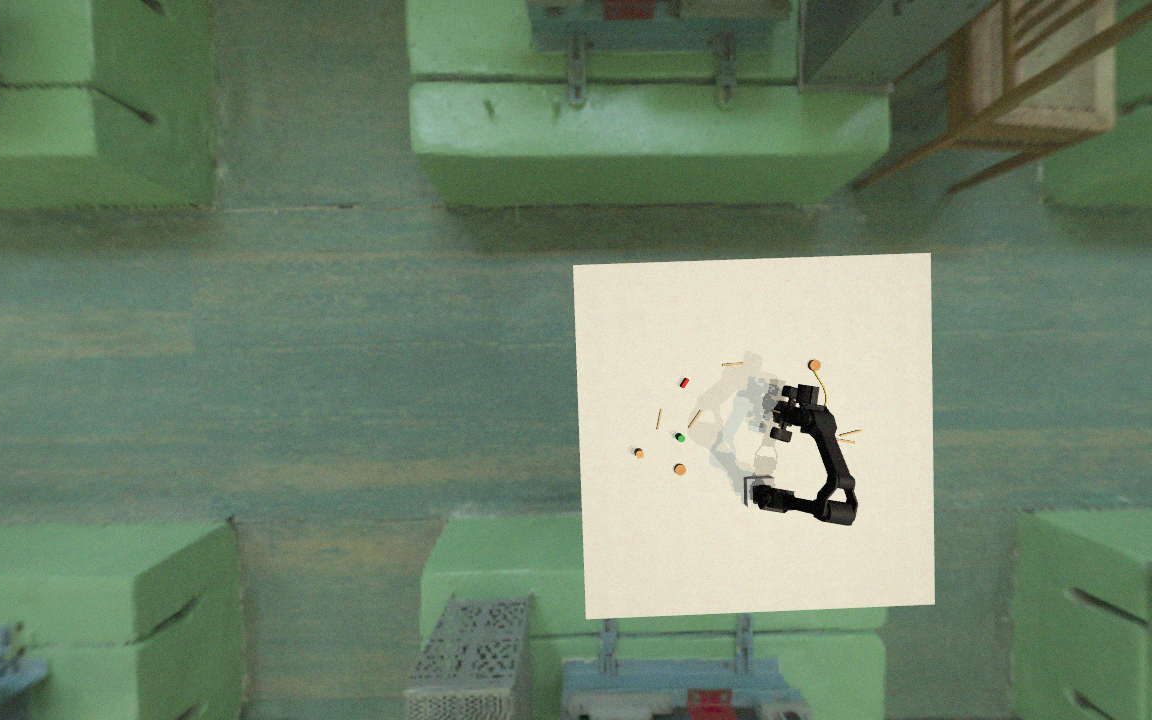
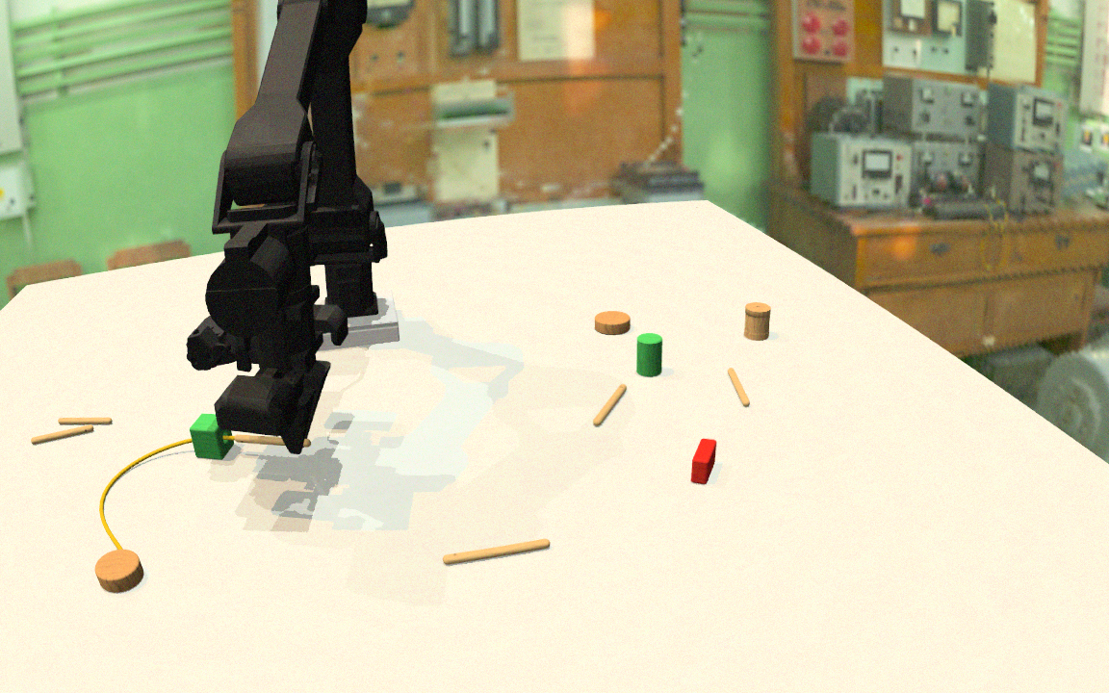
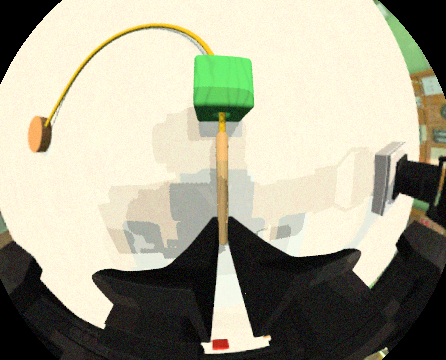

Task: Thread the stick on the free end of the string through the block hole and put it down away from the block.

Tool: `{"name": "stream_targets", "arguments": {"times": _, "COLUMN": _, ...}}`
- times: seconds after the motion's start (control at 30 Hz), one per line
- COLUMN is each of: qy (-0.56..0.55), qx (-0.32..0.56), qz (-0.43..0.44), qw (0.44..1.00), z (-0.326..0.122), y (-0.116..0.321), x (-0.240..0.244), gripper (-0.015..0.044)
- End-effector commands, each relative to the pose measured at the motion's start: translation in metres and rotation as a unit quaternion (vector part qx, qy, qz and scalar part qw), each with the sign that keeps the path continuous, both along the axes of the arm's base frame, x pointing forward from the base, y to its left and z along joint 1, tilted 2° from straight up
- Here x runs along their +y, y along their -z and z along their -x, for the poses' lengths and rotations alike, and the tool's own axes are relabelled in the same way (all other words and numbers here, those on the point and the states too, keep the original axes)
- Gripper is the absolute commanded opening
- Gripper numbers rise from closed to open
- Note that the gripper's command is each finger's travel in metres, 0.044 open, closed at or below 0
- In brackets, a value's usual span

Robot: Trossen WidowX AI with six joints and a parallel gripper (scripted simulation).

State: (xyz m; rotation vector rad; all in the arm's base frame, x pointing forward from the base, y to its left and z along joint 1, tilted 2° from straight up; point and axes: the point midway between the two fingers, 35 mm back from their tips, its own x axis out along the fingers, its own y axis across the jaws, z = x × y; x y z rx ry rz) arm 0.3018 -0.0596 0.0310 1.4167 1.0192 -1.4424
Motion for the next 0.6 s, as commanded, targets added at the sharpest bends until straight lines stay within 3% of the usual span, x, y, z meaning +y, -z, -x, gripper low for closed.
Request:
{"name": "stream_targets", "arguments": {"times": 0.0, "qy": 0.001, "qx": -0.001, "qz": 0.001, "qw": 1.000, "z": -0.004, "y": -0.002, "x": 0.005, "gripper": 0.0000}}
{"name": "stream_targets", "arguments": {"times": 0.57, "qy": 0.000, "qx": 0.008, "qz": -0.003, "qw": 1.000, "z": -0.011, "y": -0.003, "x": 0.024, "gripper": 0.0000}}
